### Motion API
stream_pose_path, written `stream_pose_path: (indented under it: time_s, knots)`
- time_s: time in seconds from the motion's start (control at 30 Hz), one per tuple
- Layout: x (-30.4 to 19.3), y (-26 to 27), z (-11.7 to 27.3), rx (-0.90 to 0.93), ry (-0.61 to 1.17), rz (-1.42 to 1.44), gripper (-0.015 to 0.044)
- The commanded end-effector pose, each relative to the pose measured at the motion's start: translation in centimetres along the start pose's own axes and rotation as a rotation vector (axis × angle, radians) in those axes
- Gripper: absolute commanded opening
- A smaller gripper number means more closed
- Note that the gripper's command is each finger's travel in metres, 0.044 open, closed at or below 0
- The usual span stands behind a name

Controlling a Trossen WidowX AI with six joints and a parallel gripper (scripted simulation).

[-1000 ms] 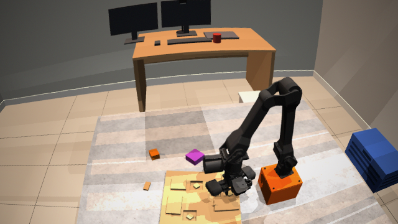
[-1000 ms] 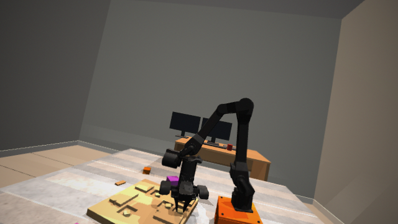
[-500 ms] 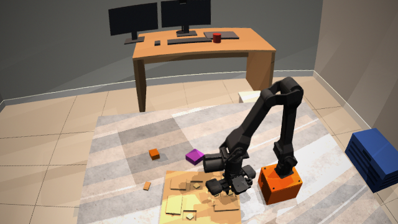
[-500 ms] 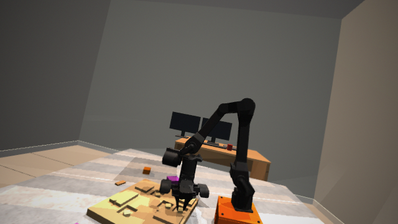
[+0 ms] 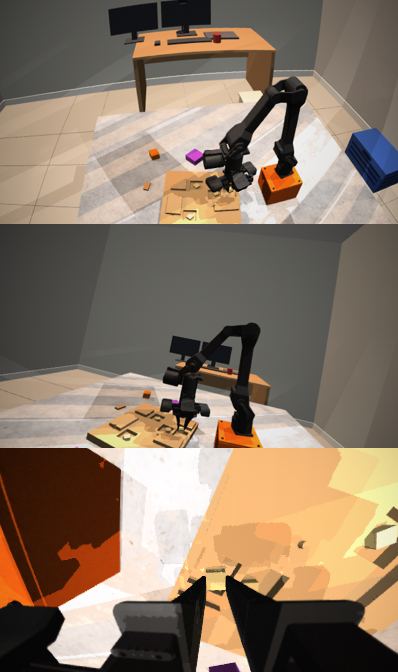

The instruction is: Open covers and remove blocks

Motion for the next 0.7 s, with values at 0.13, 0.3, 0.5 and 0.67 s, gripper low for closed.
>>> stream_pose_path:
  time_s: [0.13, 0.3, 0.5, 0.67]
  knots:
    - [0.0, 0.0, 1.1, -0.001, 0.003, -0.003, 0.0080]
    - [0.0, 0.0, 1.7, -0.001, 0.003, -0.002, 0.0080]
    - [0.0, 0.0, 2.6, 0.000, 0.004, -0.002, 0.0080]
    - [0.0, -0.1, 3.8, -0.001, 0.004, -0.002, 0.0080]
Point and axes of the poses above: the point midway between the two fingers, 35 mm back from their tips, its own z axis back along the fingers, its own y axis across the jaws, x = y × z, the point moved 10 cm from there along z, back along the fingers, and after that the axes turned 1 degree about z, right-handed, at the moved point
